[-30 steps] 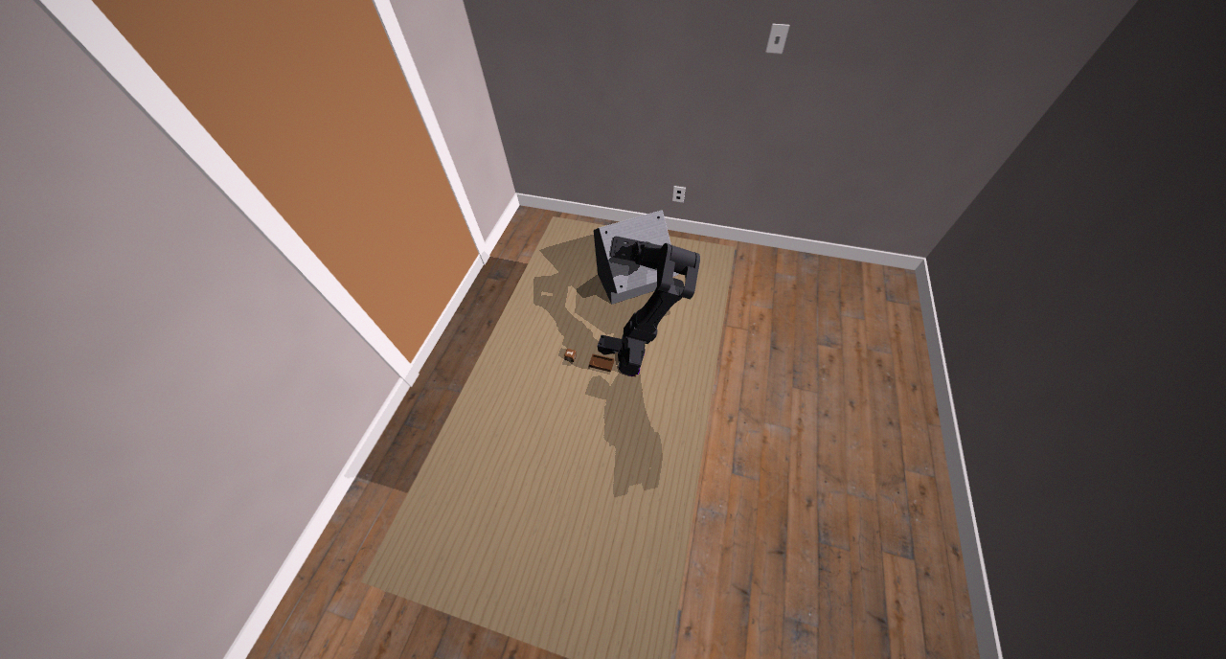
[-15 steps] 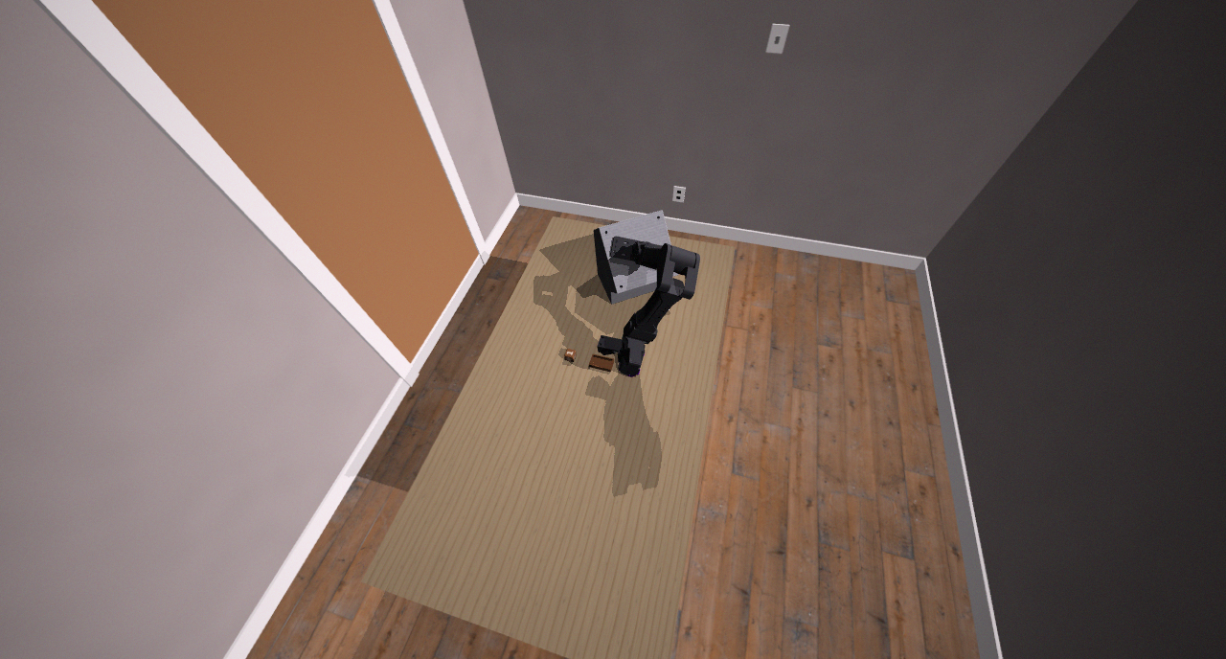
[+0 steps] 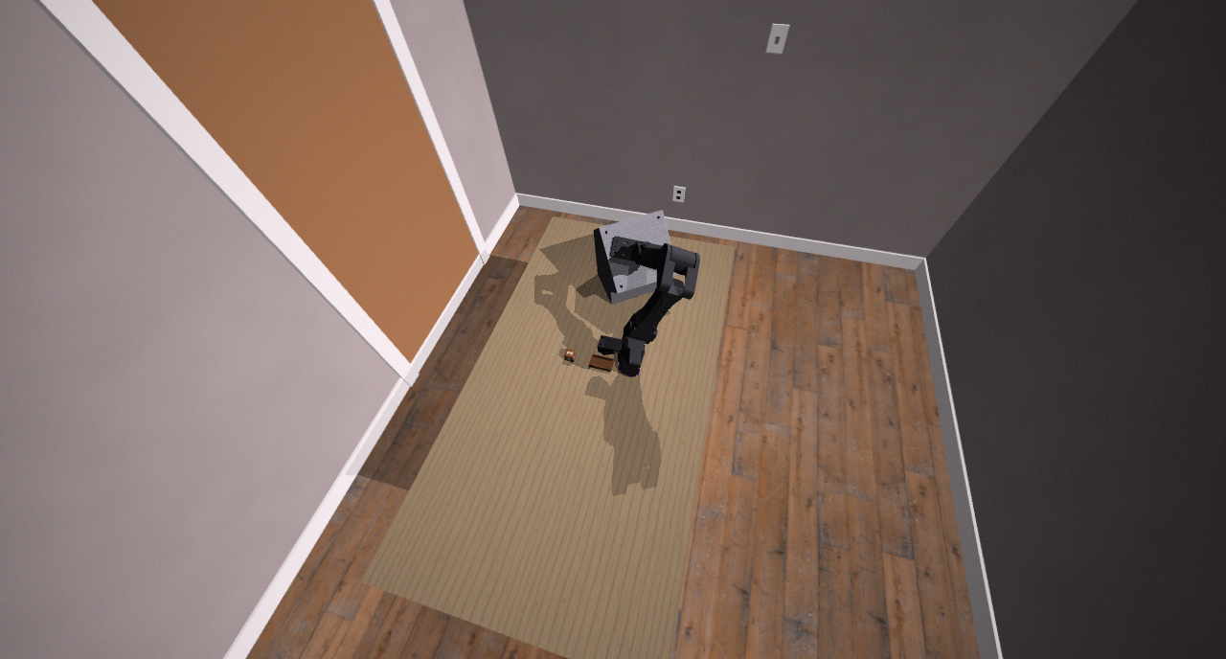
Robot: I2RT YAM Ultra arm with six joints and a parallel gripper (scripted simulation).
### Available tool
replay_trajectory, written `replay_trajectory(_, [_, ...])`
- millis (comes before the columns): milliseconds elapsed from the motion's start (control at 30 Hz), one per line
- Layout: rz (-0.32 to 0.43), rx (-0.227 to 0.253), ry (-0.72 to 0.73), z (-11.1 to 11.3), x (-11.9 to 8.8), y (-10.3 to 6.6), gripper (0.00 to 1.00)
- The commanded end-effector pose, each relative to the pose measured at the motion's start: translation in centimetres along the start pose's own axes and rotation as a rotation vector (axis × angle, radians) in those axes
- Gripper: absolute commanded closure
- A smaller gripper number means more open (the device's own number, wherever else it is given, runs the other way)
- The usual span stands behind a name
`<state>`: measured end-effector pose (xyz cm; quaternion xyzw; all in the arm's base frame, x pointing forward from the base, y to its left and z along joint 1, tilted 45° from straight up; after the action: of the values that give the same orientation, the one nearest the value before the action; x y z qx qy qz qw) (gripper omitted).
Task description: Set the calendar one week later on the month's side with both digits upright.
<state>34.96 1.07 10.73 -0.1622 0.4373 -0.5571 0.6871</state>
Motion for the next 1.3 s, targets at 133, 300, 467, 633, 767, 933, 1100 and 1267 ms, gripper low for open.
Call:
replay_trajectory(133, [-0.009,0.011,0.0,0.27,0.07,-0.16,0.53])
replay_trajectory(300, [-0.009,0.011,0.0,0.27,0.07,-0.16,0.73])
replay_trajectory(467, [-0.009,0.011,0.0,0.27,0.07,-0.16,0.73])
replay_trajectory(633, [-0.009,0.011,0.0,0.27,0.07,-0.16,0.73])
replay_trajectory(767, [-0.009,0.011,0.0,0.27,0.07,-0.16,0.73])
replay_trajectory(933, [-0.009,0.011,0.0,0.27,0.07,-0.16,0.73])
replay_trajectory(1100, [-0.009,0.011,0.0,0.27,0.07,-0.16,0.73])
replay_trajectory(1267, [-0.009,0.011,0.0,0.27,0.07,-0.16,0.73])
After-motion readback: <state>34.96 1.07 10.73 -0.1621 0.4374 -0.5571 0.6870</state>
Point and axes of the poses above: the point where the finger pads meet when closed, its own y axis out along the fingers, its own z axis across the jaws, x = y × z, the point moved 7 cm from there along -y, back along the fingers
